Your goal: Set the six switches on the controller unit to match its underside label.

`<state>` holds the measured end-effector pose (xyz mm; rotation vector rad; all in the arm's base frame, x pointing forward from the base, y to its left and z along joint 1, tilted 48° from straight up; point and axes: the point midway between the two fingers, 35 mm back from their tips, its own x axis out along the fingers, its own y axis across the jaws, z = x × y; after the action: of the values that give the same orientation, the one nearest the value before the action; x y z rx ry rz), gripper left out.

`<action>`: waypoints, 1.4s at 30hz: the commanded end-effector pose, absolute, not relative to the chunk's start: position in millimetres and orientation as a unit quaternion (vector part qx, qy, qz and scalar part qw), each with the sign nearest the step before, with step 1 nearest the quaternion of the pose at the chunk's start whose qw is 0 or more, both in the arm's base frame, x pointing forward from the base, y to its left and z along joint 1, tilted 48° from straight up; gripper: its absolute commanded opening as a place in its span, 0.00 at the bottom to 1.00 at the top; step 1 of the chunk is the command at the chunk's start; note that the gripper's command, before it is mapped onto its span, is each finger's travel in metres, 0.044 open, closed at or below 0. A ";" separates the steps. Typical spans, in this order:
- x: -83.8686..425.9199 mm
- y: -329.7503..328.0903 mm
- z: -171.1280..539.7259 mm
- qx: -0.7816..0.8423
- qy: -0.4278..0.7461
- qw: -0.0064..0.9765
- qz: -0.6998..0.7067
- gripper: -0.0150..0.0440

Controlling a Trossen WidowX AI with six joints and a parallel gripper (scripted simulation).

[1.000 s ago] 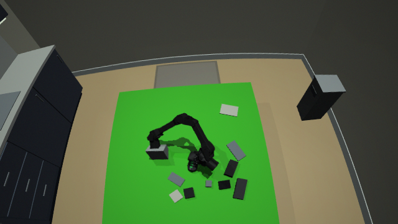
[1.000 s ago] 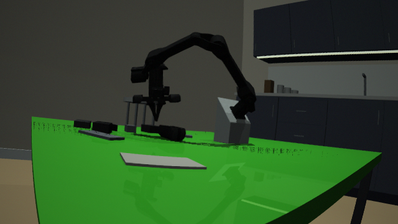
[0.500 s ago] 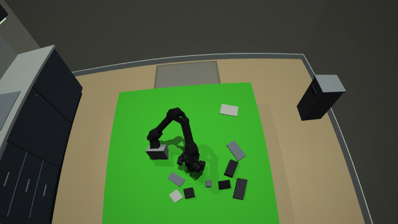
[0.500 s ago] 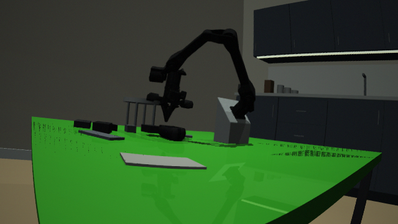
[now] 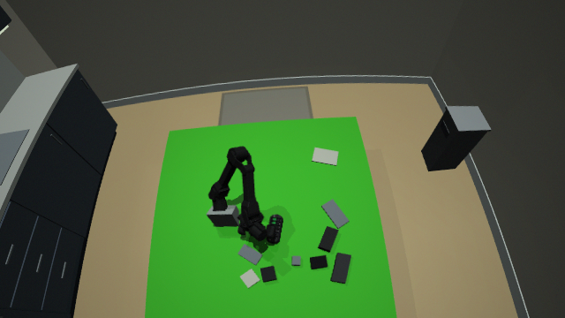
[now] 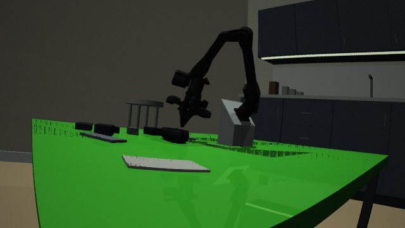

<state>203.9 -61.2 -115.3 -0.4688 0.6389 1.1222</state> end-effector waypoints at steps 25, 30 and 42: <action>203.3 -63.3 -112.8 -0.223 0.293 0.775 0.514 0.25; 206.6 -65.5 -113.8 -0.216 0.291 0.771 0.523 0.39; 238.3 -90.0 -111.7 -0.170 0.274 0.741 0.589 0.92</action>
<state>231.5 -85.2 -111.1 -0.3984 0.6095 1.2480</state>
